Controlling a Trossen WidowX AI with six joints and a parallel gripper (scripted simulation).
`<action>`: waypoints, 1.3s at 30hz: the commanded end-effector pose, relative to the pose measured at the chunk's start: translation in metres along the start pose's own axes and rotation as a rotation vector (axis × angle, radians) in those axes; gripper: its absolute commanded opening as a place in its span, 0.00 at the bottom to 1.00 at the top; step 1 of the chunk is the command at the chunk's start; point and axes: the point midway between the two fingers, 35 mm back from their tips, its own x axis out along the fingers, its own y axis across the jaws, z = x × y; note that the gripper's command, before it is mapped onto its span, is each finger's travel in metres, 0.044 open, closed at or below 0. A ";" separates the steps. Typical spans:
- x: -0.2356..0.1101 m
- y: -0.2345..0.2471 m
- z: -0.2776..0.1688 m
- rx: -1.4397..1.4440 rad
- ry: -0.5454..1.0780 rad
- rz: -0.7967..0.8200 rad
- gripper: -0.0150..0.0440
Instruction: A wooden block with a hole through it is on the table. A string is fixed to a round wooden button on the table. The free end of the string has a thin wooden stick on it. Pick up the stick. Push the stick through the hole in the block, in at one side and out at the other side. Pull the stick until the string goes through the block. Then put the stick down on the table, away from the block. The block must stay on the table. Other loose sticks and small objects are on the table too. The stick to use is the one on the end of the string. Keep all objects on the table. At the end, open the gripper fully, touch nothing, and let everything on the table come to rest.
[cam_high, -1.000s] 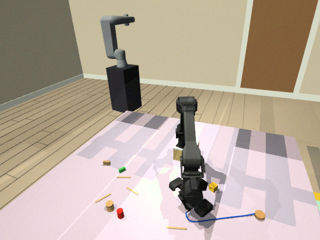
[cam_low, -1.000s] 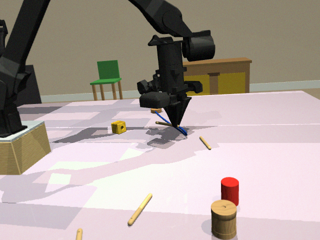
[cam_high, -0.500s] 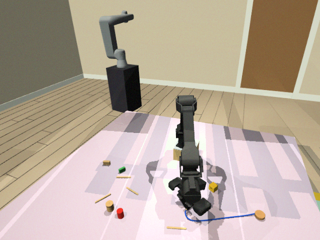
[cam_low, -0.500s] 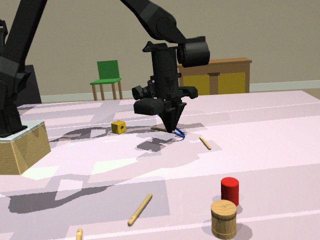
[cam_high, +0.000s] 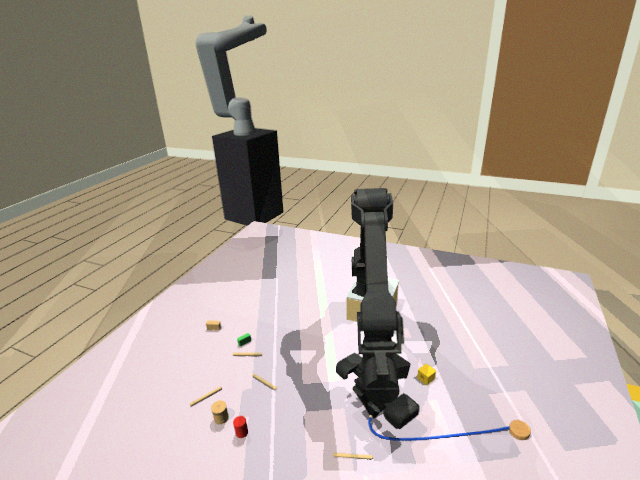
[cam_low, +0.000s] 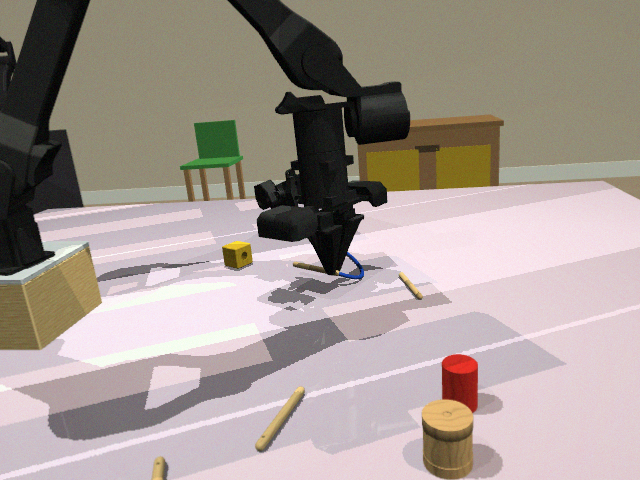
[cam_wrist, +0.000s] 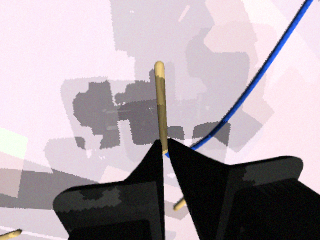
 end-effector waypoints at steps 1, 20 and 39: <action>0.002 0.003 0.002 -0.006 0.000 0.006 0.25; 0.002 0.001 0.018 -0.006 -0.002 0.006 0.25; 0.001 -0.001 0.044 -0.006 -0.004 0.006 0.25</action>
